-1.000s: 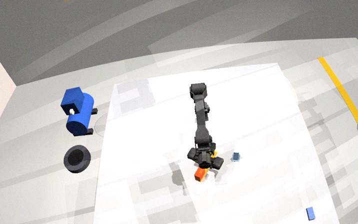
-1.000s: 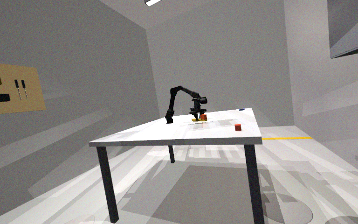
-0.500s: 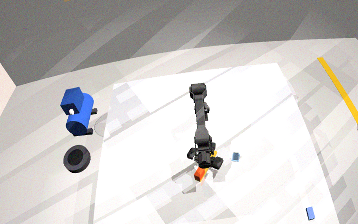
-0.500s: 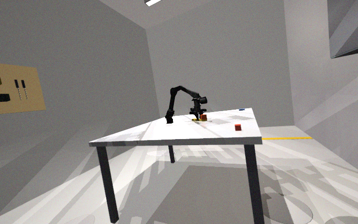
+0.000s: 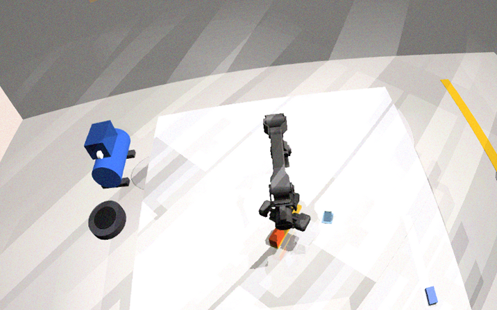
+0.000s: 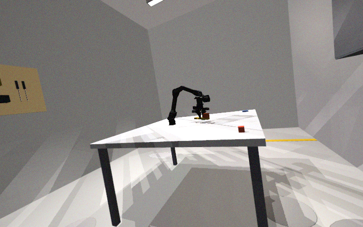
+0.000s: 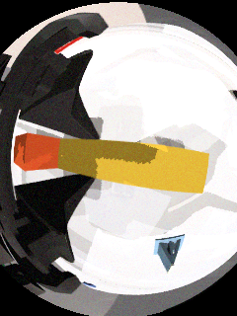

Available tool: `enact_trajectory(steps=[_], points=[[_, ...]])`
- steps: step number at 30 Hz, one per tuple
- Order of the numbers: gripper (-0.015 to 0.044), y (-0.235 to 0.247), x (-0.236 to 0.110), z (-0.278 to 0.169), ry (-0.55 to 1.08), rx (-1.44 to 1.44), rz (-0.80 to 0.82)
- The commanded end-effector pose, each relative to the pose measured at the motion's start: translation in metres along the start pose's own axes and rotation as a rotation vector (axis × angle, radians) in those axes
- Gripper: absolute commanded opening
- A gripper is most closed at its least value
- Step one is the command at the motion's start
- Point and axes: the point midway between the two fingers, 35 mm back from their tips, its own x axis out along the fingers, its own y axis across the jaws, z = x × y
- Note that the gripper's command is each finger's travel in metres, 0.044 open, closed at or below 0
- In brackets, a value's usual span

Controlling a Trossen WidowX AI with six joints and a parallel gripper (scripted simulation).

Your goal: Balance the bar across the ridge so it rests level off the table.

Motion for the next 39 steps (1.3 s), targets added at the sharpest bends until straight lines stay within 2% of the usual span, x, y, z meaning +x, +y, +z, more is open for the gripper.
enact_trajectory(steps=[1, 24, 39], points=[[0.0000, -0.002, -0.015, -0.003, 0.009, -0.002, -0.006], [0.0000, 0.001, -0.074, 0.003, 0.006, -0.005, -0.005], [0.0000, -0.035, -0.076, 0.030, 0.004, -0.062, -0.009]])
